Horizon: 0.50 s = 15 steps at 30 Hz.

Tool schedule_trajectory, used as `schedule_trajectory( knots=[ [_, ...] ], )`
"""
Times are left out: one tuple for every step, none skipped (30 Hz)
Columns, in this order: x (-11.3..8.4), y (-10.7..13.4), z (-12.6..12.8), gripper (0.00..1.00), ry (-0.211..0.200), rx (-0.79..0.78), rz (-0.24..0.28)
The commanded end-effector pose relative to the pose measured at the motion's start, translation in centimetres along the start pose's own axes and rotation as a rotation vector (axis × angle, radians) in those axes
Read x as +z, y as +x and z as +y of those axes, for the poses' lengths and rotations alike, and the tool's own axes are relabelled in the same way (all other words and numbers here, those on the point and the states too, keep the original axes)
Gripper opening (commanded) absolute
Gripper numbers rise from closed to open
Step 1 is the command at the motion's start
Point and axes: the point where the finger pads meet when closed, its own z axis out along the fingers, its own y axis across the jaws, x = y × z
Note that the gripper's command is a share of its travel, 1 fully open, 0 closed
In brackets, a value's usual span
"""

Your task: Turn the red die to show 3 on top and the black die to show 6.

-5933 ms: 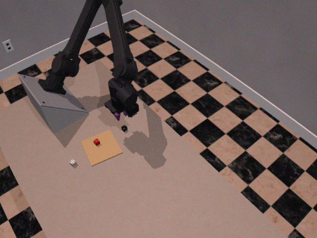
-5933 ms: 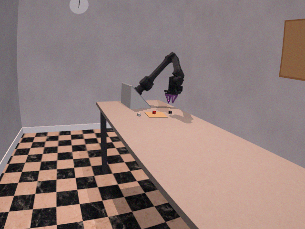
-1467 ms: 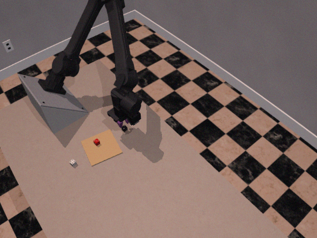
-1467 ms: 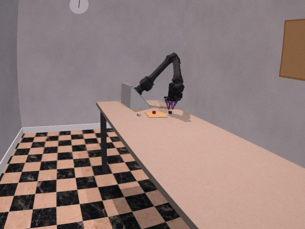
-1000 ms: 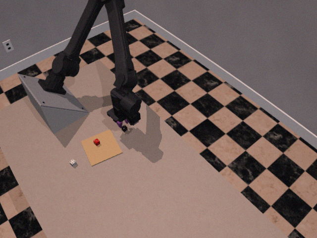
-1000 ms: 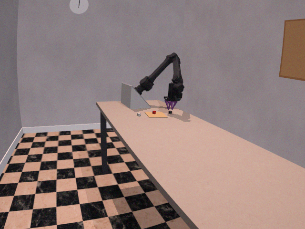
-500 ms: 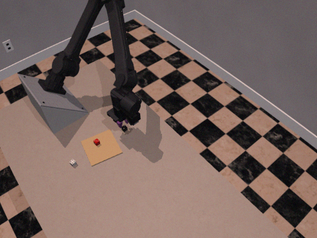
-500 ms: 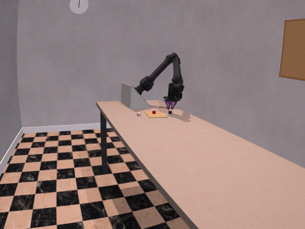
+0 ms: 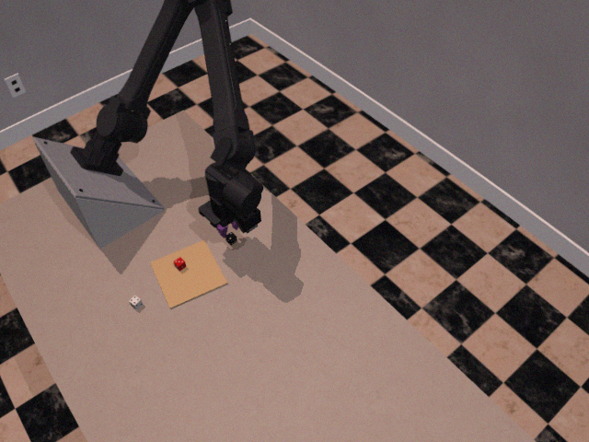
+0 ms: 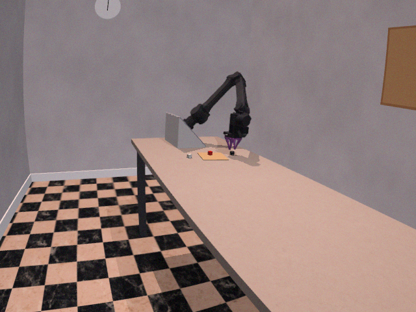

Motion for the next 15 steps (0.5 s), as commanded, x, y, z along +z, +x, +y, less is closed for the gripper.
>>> schedule_trajectory(
  knots=[
    [-0.34,-1.01,-0.37,0.35,0.002,-0.002,-0.025],
    [-0.34,-1.01,-0.37,0.35,0.002,-0.002,-0.025],
    [-0.34,-1.01,-0.37,0.35,0.002,-0.002,-0.025],
    [-0.34,-1.01,-0.37,0.35,0.002,-0.002,-0.025],
    [-0.34,-1.01,-0.37,0.35,0.002,-0.002,-0.025],
    [-0.34,-1.02,-0.37,0.35,0.002,-0.002,-0.025],
    [-0.35,-1.06,-0.37,0.35,0.002,-0.002,-0.025],
    [-0.37,-1.13,-0.35,0.35,0.002,-0.003,-0.026],
    [-0.42,-1.22,-0.32,0.35,0.002,-0.004,-0.028],
    [-0.47,-1.34,-0.28,0.35,0.002,-0.006,-0.029],
    [-0.53,-1.46,-0.23,0.35,0.002,-0.007,-0.031],
    [-0.59,-1.60,-0.19,0.35,0.002,-0.009,-0.033],
    [-0.65,-1.72,-0.14,0.35,0.002,-0.011,-0.035],
    [-0.70,-1.84,-0.10,0.35,0.002,-0.013,-0.037],
    [-0.74,-1.93,-0.07,0.35,0.002,-0.014,-0.039]
  ],
)
